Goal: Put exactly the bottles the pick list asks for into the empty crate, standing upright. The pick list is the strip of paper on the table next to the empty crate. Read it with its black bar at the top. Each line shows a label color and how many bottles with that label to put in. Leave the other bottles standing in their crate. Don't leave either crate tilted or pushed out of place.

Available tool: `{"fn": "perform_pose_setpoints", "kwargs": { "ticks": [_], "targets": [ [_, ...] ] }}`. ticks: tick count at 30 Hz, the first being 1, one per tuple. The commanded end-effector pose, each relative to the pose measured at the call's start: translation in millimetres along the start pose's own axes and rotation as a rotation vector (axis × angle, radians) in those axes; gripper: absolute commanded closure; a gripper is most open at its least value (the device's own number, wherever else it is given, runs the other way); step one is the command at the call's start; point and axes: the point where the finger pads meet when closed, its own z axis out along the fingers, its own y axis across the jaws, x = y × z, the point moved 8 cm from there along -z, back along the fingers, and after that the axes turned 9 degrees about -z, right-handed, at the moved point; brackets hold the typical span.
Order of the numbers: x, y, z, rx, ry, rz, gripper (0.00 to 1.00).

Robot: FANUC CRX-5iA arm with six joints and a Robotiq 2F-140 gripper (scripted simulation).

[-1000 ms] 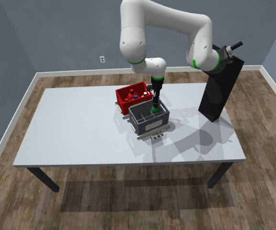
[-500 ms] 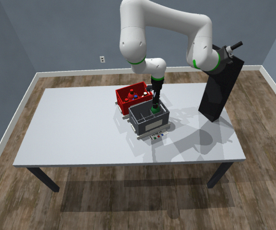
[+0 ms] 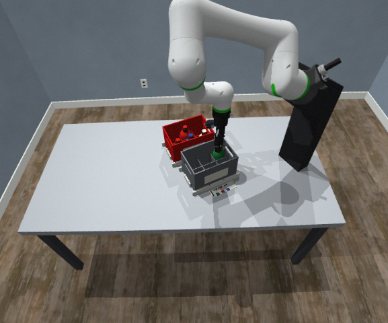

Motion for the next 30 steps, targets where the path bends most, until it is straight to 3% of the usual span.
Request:
{"fn": "perform_pose_setpoints", "kwargs": {
  "ticks": [1,7,30],
  "targets": [
    [0.3,0.3,-0.4,-0.001,0.001,0.000,0.56],
    [0.2,0.3,-3.0,-0.001,0.001,0.000,0.56],
    [0.2,0.3,-58.9,-0.001,0.000,0.000,0.56]
  ]
}}
